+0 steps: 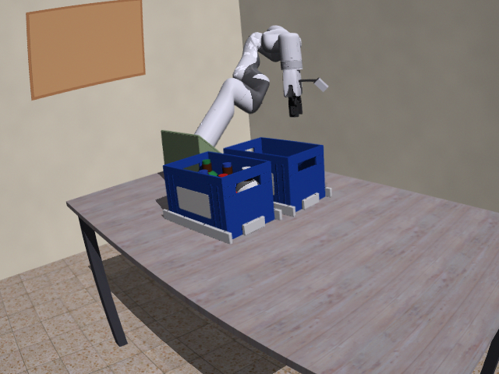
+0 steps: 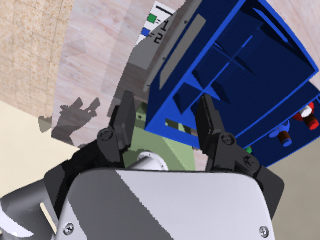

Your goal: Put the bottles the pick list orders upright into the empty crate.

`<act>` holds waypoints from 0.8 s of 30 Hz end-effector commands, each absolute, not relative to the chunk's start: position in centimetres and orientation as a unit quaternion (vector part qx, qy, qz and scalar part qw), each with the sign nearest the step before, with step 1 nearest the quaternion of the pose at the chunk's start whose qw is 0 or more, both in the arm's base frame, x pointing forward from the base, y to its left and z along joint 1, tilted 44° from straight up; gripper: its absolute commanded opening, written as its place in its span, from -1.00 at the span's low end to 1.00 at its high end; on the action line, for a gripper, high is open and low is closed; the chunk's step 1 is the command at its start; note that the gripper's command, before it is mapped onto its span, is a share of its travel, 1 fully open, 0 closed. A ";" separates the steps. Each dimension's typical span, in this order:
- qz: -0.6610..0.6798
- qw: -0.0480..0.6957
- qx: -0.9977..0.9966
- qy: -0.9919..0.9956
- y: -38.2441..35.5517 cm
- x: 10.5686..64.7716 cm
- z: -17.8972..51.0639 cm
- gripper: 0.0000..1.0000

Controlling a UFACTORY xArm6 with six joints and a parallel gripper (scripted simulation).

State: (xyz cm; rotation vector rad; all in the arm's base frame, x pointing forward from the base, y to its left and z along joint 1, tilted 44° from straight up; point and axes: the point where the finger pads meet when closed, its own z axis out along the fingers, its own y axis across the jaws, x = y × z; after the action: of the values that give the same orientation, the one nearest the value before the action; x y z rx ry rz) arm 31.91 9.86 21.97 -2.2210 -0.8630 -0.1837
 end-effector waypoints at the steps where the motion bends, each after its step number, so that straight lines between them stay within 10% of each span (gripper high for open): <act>1: -0.046 0.370 -0.886 -0.276 8.3 32.9 20.9 0.29; 24: 0.017 0.372 -0.920 -0.123 0.7 37.3 15.2 0.29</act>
State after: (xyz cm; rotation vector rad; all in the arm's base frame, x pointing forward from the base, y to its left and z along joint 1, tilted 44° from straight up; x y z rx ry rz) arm 36.43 2.00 16.07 -2.3566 -0.3151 0.0459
